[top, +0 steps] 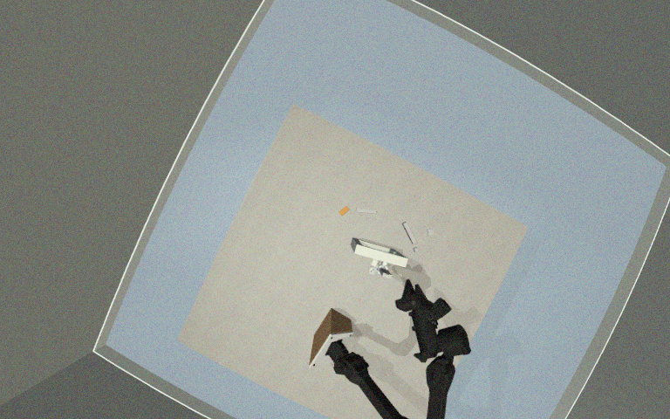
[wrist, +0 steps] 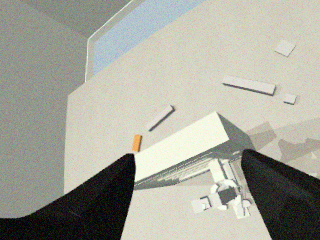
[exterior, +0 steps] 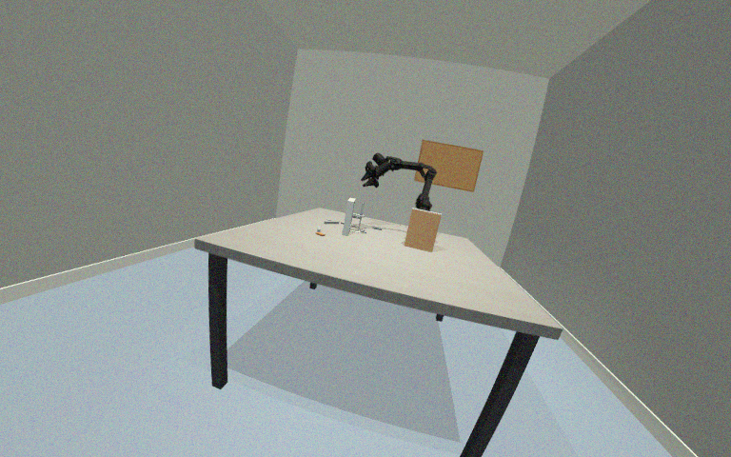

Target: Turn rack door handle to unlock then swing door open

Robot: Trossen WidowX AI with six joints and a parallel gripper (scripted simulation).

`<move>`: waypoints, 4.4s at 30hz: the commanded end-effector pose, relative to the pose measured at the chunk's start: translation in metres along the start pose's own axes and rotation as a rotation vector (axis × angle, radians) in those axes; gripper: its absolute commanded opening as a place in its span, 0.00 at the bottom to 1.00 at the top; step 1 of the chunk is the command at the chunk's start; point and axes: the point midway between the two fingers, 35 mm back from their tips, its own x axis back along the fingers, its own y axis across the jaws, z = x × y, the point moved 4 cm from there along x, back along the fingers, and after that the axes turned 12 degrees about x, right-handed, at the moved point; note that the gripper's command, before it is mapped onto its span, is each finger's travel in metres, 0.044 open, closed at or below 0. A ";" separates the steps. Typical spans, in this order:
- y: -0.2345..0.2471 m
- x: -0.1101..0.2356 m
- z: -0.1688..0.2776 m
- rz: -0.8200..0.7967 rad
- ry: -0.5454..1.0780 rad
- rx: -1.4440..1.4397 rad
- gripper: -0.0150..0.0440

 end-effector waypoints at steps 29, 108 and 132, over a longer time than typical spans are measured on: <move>0.032 -0.066 0.041 0.234 0.657 0.373 0.73; 0.007 -0.122 0.089 0.297 0.769 0.466 0.27; 0.007 -0.122 0.089 0.672 0.488 -0.618 0.27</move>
